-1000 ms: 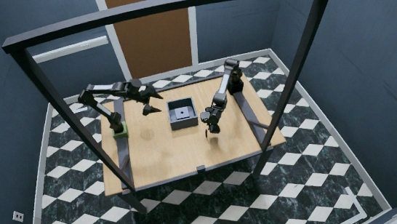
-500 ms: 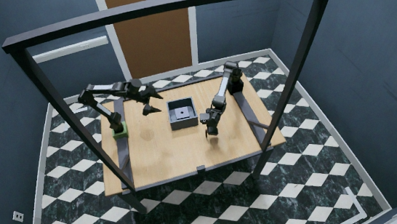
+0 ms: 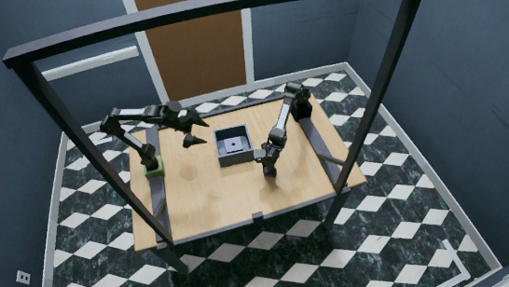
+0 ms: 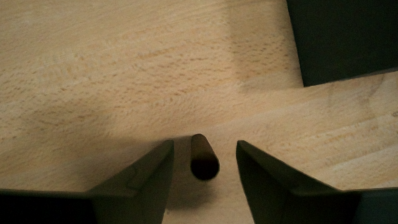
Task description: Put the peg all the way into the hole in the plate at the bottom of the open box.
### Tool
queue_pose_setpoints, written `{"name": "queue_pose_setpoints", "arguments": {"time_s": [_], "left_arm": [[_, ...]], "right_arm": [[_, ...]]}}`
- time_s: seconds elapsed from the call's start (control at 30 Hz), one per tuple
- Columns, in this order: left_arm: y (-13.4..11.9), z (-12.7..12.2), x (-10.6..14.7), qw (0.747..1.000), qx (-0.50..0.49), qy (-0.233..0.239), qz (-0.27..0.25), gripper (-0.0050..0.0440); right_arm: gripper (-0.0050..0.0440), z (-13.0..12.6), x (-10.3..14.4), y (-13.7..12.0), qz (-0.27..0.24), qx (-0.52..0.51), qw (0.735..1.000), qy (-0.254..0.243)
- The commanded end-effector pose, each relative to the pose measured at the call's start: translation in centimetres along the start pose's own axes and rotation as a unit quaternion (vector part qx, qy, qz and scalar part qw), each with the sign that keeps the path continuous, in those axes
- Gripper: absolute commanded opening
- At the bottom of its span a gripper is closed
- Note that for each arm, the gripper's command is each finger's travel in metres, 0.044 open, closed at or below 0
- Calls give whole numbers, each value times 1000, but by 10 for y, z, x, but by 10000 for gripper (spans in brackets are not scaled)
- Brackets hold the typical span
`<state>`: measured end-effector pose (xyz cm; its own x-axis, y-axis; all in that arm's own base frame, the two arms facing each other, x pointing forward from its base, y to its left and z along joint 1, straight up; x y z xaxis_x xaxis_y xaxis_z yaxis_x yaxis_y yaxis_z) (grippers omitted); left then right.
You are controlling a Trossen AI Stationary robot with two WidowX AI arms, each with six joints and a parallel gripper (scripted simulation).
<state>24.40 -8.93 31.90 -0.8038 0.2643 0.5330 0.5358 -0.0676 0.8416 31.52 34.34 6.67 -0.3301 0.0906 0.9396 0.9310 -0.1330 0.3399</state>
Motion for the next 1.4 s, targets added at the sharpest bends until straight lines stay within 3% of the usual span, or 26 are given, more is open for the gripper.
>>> {"name": "queue_pose_setpoints", "arguments": {"time_s": [0.0, 0.2, 0.5, 0.67, 0.77, 0.8, 1.1, 1.37], "left_arm": [[5, -1, 6, 1000, 1, -1, -12, 440], [5, -1, 6, 1000, 1, -1, -12, 440], [5, -1, 6, 1000, 1, -1, -12, 440], [5, -1, 6, 1000, 1, -1, -12, 440], [5, -1, 6, 1000, 1, -1, -12, 440], [5, -1, 6, 1000, 1, -1, -12, 440], [5, -1, 6, 1000, 1, -1, -12, 440], [-1, 4, 14, 1000, 9, 10, -9, 440]], "right_arm": [[170, 2, -1, 3, -2, -2, 1000, 8], [110, 3, 7, 5, -8, -5, 1000, 14], [50, 3, 7, 5, -8, -5, 1000, 14], [43, 3, 7, 5, -8, -5, 1000, 14], [6, 3, 7, 5, -8, -5, 1000, 14], [27, 3, 7, 5, -8, -5, 1000, 14], [27, 0, 62, 25, -14, -9, 1000, 26], [27, -19, 66, 38, -12, -9, 1000, 26]]}}
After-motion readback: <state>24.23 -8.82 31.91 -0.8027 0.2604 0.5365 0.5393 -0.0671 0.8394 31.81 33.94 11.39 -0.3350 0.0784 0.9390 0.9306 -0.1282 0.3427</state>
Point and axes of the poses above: on each arm, the point midway between the two fingers, 35 mm back from their tips, its own x axis back along the fingers, its own z axis across the jaws, y = z × x, the point moved 8 cm from there along x, back along the fingers, and after that the axes turned 6 degrees about x, right-handed, at the moved point
